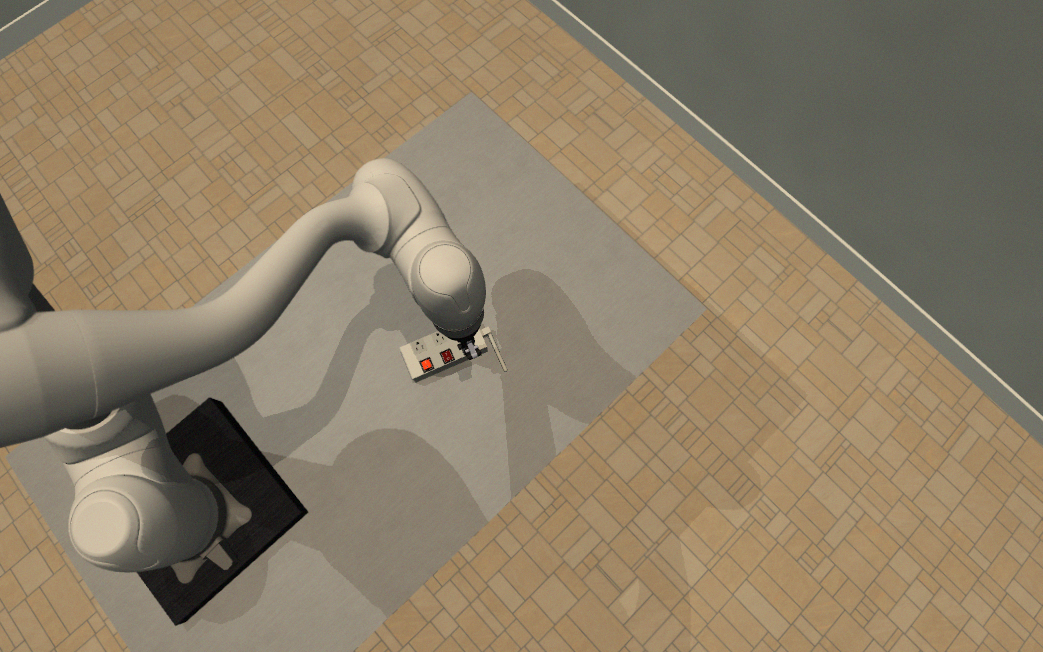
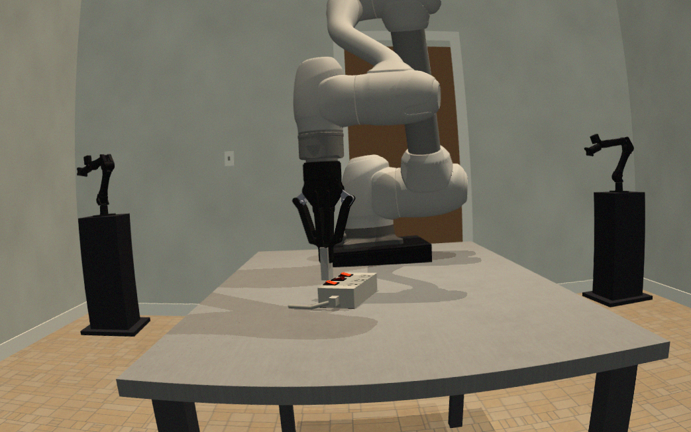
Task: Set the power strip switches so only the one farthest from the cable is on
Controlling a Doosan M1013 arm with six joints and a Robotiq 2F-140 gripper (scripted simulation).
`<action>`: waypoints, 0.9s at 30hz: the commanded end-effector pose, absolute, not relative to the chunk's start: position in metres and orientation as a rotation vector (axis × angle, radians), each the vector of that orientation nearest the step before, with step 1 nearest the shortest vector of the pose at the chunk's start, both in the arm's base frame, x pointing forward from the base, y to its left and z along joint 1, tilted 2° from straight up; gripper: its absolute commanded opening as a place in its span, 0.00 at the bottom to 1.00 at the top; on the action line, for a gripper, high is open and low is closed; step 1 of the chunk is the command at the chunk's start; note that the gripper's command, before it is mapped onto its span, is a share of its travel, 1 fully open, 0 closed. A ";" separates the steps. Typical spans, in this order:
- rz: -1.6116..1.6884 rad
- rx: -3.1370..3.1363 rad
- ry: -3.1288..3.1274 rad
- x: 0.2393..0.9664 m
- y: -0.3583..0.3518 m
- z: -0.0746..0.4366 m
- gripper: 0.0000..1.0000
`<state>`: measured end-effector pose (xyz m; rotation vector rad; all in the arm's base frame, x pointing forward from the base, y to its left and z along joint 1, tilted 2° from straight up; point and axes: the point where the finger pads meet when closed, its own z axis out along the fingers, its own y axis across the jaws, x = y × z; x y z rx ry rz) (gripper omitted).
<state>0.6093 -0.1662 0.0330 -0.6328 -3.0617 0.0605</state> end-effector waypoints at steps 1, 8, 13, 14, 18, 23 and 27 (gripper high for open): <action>0.060 -0.633 -3.062 0.609 -0.166 0.032 0.00; 0.060 -0.633 -3.062 0.609 -0.166 0.029 0.00; 0.060 -0.633 -3.062 0.609 -0.166 0.027 0.00; 0.060 -0.633 -3.062 0.609 -0.166 0.027 0.00; 0.060 -0.633 -3.062 0.609 -0.166 0.026 0.00; 0.060 -0.633 -3.062 0.609 -0.166 0.026 0.00; 0.060 -0.633 -3.062 0.609 -0.166 0.026 0.00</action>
